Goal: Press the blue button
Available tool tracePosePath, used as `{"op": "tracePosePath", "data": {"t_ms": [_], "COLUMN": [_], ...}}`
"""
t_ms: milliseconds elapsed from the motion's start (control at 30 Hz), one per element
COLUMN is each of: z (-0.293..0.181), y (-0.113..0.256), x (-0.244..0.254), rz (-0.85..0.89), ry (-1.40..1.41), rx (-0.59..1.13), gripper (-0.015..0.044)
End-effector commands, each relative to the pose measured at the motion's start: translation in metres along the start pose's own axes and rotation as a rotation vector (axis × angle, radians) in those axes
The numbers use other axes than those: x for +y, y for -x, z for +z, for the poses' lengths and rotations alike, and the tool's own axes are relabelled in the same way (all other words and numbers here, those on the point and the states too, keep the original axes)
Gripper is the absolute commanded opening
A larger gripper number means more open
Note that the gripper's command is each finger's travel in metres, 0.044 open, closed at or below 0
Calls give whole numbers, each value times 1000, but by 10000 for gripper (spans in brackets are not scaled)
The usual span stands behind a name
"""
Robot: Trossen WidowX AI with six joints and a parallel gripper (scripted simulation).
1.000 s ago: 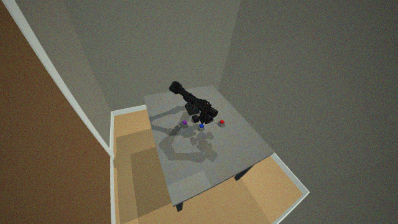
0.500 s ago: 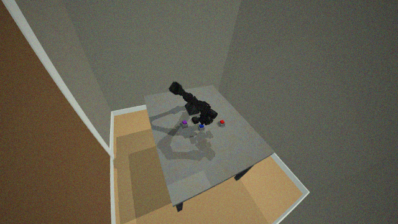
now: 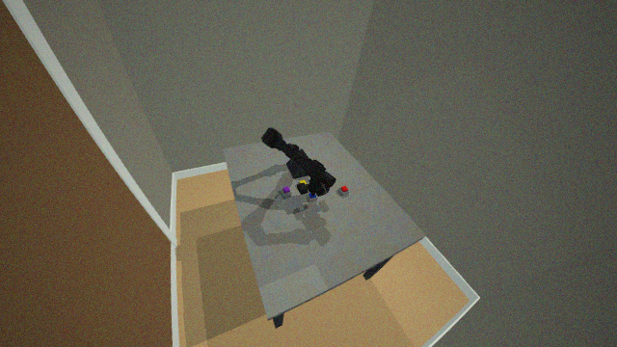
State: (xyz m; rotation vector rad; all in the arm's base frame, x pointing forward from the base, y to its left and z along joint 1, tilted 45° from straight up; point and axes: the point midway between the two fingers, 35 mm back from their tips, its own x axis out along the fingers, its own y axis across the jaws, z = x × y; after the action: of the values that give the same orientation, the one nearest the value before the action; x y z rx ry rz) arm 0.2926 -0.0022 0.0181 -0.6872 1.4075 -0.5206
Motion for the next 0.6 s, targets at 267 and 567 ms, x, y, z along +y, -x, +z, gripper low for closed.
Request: {"op": "tracePosePath", "data": {"t_ms": [267, 567], "z": [-2, -2], "y": [-3, 32], "x": [0, 0], "rz": [-5, -4], "ry": [10, 11], "rx": [5, 6], "gripper": [20, 20]}}
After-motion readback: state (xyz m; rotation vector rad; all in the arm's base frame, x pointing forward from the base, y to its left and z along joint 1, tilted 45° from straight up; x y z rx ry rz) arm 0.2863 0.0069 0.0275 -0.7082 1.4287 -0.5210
